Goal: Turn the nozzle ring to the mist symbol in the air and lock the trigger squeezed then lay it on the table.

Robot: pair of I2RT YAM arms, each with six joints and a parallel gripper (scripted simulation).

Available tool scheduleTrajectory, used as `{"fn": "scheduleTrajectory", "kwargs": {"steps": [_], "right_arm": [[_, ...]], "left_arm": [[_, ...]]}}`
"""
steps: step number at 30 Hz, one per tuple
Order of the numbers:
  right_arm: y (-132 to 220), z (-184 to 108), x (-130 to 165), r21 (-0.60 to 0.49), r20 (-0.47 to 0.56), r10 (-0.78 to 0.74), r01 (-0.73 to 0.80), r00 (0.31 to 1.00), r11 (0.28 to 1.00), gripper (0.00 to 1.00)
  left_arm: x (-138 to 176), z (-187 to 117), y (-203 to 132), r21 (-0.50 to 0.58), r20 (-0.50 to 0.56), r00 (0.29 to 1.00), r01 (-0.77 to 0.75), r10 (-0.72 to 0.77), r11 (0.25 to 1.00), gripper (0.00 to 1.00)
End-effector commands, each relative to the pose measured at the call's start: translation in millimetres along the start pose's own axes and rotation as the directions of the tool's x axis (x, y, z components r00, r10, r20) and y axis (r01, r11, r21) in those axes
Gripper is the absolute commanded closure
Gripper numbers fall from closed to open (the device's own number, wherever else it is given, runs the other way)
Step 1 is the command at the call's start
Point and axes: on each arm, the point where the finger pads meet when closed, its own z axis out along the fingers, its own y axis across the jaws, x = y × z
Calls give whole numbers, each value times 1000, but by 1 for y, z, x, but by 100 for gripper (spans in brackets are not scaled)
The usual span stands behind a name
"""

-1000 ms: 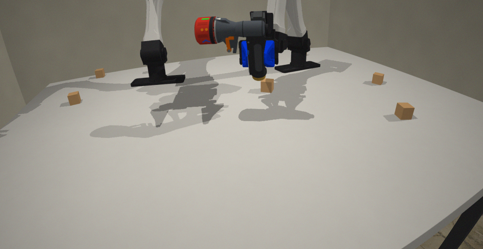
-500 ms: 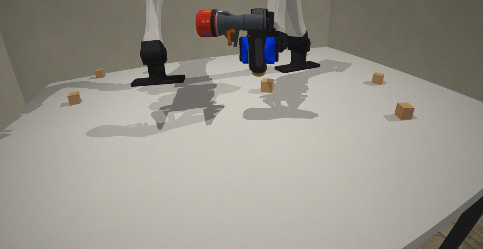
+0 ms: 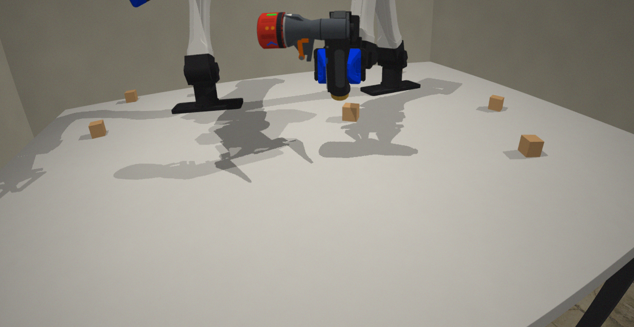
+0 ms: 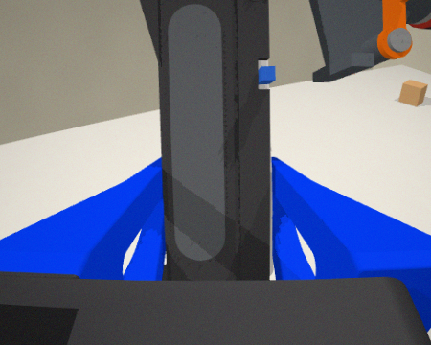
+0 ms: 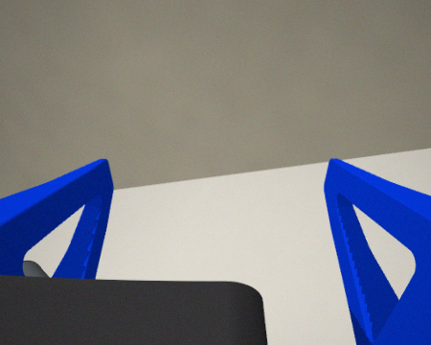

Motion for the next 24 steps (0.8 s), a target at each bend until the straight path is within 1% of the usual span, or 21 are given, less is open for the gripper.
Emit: {"fn": "scheduleTrajectory", "kwargs": {"steps": [1, 6, 10, 12, 13, 14, 17, 20, 22, 24], "right_arm": [[15, 9, 21, -212, -44, 114, -121, 992, 970, 13], [29, 7, 56, -357, -191, 211, -268, 959, 895, 13], [39, -1, 84, -435, -327, 257, -387, 909, 813, 13], [39, -1, 84, -435, -327, 257, -387, 909, 813, 13], [45, -4, 92, -454, -367, 261, -417, 893, 787, 13], [41, -8, 96, -455, -392, 273, -443, 879, 772, 13], [50, -18, 117, -480, -499, 276, -527, 822, 701, 13], [53, -31, 132, -484, -582, 268, -592, 768, 644, 13], [54, -33, 138, -481, -609, 265, -614, 748, 626, 13], [50, -34, 142, -466, -617, 280, -628, 736, 623, 13]], "left_arm": [[-61, 3, -5, 11, 182, 978, 105, -105, 994, 64], [-61, 3, -5, 11, 182, 978, 105, -105, 994, 64], [-61, 3, -5, 11, 182, 978, 105, -105, 994, 64], [-61, 3, -5, 11, 182, 978, 105, -105, 994, 64], [-61, 3, -5, 11, 182, 978, 105, -105, 994, 64], [-61, 3, -5, 11, 182, 978, 105, -105, 994, 64], [-61, 3, -5, 11, 182, 978, 105, -105, 994, 64], [-61, 3, -5, 11, 182, 978, 105, -105, 994, 64], [-61, 3, -5, 11, 182, 978, 105, -105, 994, 64], [-61, 3, -5, 11, 182, 978, 105, -105, 994, 64]]}}
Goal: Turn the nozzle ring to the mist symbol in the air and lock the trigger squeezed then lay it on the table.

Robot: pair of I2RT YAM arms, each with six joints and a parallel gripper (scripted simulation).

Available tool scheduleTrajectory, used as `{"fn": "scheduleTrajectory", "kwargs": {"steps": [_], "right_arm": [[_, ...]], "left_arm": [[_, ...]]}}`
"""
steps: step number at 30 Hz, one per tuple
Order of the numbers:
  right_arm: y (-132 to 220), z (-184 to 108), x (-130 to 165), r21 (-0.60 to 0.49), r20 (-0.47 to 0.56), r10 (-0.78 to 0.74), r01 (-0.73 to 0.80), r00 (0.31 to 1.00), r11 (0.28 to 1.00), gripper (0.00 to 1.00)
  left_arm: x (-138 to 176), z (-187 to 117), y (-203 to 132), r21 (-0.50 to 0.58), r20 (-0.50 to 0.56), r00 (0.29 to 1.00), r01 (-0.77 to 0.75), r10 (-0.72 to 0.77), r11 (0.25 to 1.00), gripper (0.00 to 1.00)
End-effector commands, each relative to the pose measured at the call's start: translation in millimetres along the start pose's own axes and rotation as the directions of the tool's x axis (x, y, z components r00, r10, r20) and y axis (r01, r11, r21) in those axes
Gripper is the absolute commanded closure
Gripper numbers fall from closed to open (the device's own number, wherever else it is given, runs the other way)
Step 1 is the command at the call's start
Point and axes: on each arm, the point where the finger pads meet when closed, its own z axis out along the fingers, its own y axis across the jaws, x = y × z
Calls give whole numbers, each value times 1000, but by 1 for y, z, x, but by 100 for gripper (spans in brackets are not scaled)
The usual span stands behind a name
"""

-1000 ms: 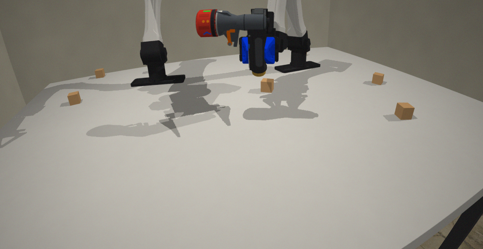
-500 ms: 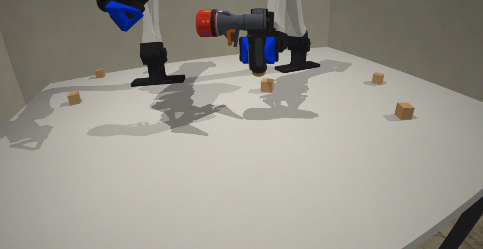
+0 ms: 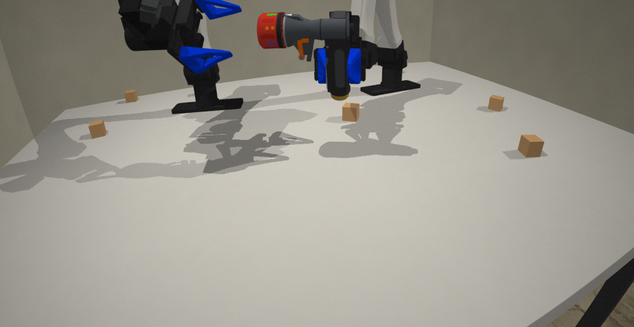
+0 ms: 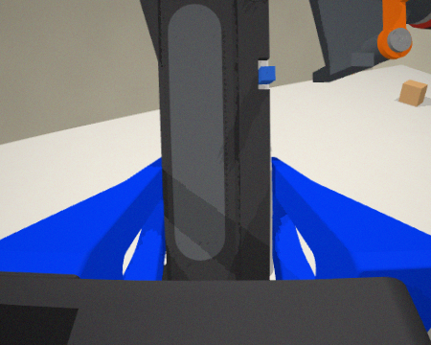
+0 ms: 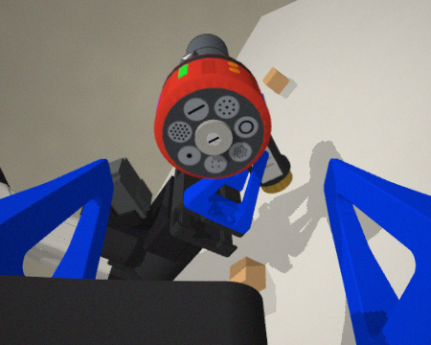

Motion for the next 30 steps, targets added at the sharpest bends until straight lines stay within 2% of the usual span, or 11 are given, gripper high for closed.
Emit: {"fn": "scheduleTrajectory", "kwargs": {"steps": [1, 8, 30], "right_arm": [[-2, -5, 14, -70, -34, 33, -36, 999, 997, 13], [-10, 6, 18, -52, -18, 68, -69, 998, 996, 13], [-17, 0, 18, -43, -9, 89, -89, 996, 995, 13]], "left_arm": [[-61, 3, -5, 11, 182, 978, 105, -105, 994, 64], [-61, 3, -5, 11, 182, 978, 105, -105, 994, 64], [-61, 3, -5, 11, 182, 978, 105, -105, 994, 64]]}}
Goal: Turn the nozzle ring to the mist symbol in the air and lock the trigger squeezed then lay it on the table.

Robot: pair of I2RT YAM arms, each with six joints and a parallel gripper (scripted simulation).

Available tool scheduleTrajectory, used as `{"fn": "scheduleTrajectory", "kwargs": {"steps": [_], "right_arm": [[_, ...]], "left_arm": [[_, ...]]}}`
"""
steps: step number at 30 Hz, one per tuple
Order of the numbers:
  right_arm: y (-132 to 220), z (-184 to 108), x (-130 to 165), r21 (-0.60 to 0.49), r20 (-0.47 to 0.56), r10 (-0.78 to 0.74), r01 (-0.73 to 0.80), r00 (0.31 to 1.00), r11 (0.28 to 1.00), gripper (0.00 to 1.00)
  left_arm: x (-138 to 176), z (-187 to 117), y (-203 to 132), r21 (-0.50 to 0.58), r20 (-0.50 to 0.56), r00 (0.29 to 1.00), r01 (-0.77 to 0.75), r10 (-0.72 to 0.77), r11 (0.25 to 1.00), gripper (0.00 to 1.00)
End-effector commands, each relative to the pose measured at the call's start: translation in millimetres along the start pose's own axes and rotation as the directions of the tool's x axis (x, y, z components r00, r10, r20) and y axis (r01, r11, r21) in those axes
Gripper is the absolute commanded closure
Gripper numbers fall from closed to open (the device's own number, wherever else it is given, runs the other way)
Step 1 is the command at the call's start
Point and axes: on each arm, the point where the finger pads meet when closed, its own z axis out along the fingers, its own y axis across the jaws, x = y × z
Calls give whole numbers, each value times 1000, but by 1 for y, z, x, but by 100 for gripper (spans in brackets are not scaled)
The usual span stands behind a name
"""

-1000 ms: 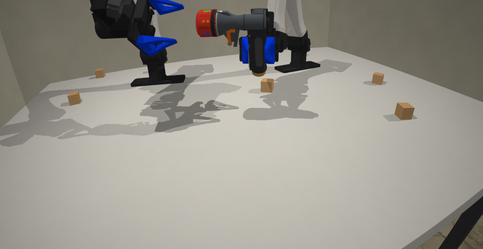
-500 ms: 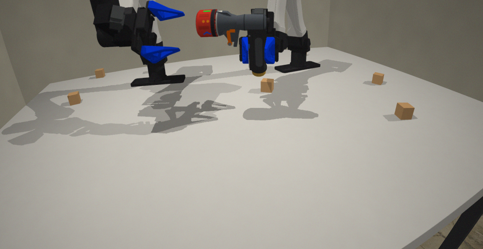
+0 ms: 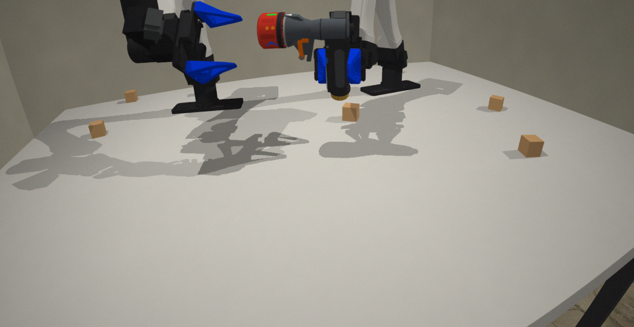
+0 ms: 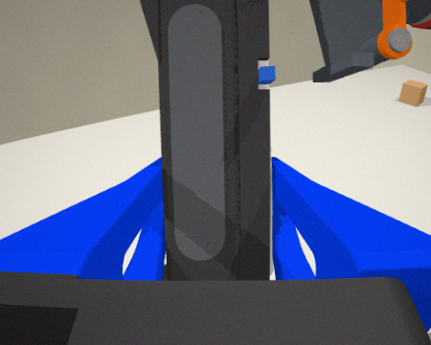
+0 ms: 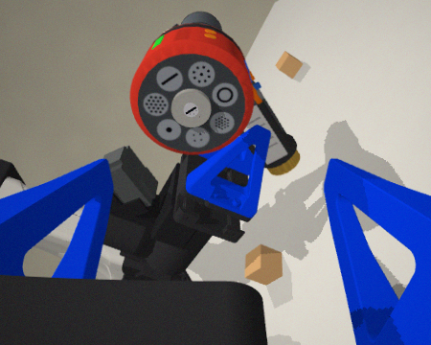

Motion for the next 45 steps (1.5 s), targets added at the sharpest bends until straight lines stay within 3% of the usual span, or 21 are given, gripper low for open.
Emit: {"fn": "scheduleTrajectory", "kwargs": {"steps": [1, 6, 7, 11, 12, 26, 28, 29, 32, 45], "right_arm": [[4, -1, -13, -13, 10, -48, 48, 999, 999, 13], [14, -2, -12, -14, 15, -74, 75, 997, 997, 13], [32, -3, -21, -21, 20, -141, 142, 990, 990, 13], [13, -2, -20, -13, 20, -86, 86, 996, 996, 13], [4, 7, -5, -17, -5, -17, 17, 1000, 1000, 13], [11, 26, -16, -22, 4, -63, 63, 998, 998, 13], [21, 24, -2, -24, 4, -68, 68, 998, 997, 13], [27, 27, -9, -31, 5, -98, 98, 995, 995, 13], [12, 34, -14, -23, 3, -66, 66, 998, 998, 13], [24, 49, -18, -32, 9, -118, 118, 993, 992, 13]], "left_arm": [[-61, 3, -5, 11, 182, 978, 105, -105, 994, 64], [-61, 3, -5, 11, 182, 978, 105, -105, 994, 64], [-61, 3, -5, 11, 182, 978, 105, -105, 994, 64], [-61, 3, -5, 11, 182, 978, 105, -105, 994, 64], [-61, 3, -5, 11, 182, 978, 105, -105, 994, 64], [-61, 3, -5, 11, 182, 978, 105, -105, 994, 64], [-61, 3, -5, 11, 182, 978, 105, -105, 994, 64], [-61, 3, -5, 11, 182, 978, 105, -105, 994, 64], [-61, 3, -5, 11, 182, 978, 105, -105, 994, 64], [-61, 3, -5, 11, 182, 978, 105, -105, 994, 64]]}}
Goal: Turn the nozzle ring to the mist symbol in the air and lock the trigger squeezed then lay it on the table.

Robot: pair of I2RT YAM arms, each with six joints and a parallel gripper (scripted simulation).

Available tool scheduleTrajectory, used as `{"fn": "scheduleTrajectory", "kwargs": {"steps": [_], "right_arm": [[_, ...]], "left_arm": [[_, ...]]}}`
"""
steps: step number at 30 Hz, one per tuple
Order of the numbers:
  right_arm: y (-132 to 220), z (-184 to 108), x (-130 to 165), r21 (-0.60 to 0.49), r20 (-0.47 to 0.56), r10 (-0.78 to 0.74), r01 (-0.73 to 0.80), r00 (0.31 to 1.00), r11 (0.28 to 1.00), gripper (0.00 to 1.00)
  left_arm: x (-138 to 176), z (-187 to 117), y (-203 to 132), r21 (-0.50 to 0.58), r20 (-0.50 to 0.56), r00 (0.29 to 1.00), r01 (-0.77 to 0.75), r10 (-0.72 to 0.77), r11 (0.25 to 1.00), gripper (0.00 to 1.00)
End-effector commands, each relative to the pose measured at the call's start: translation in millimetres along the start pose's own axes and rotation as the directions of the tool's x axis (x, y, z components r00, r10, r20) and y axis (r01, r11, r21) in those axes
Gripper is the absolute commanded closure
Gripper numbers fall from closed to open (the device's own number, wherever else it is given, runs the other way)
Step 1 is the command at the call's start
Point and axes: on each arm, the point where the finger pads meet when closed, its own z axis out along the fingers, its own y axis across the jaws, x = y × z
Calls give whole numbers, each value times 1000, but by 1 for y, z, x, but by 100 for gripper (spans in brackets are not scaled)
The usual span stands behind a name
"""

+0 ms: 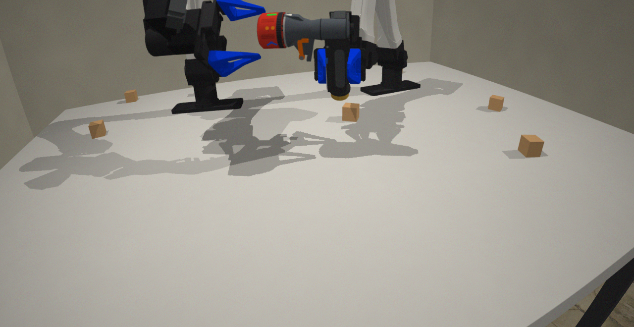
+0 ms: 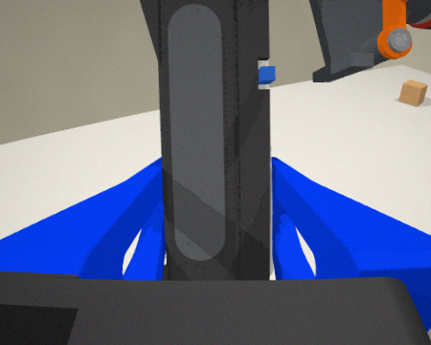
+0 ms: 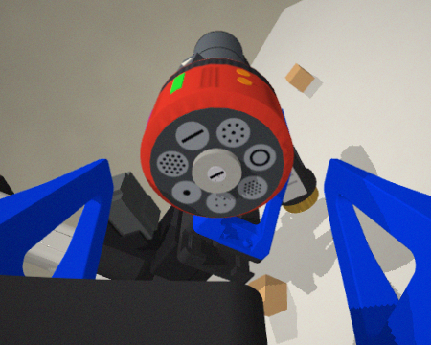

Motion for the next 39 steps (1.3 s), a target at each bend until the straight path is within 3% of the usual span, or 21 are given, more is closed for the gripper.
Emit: {"fn": "scheduleTrajectory", "kwargs": {"steps": [1, 23, 24, 39], "right_arm": [[5, 10, -11, -12, 8, -58, 58, 998, 998, 13], [3, 33, -10, -3, 9, -42, 43, 999, 999, 13], [1, 32, -11, 3, 13, -35, 35, 999, 999, 100], [1, 30, -11, 2, 17, -45, 45, 999, 999, 100]], "left_arm": [[-61, 3, -5, 11, 182, 978, 105, -105, 994, 64], [-61, 3, -5, 11, 182, 978, 105, -105, 994, 64], [-61, 3, -5, 11, 182, 978, 105, -105, 994, 64], [-61, 3, -3, 8, 183, 978, 103, -103, 995, 64]]}}
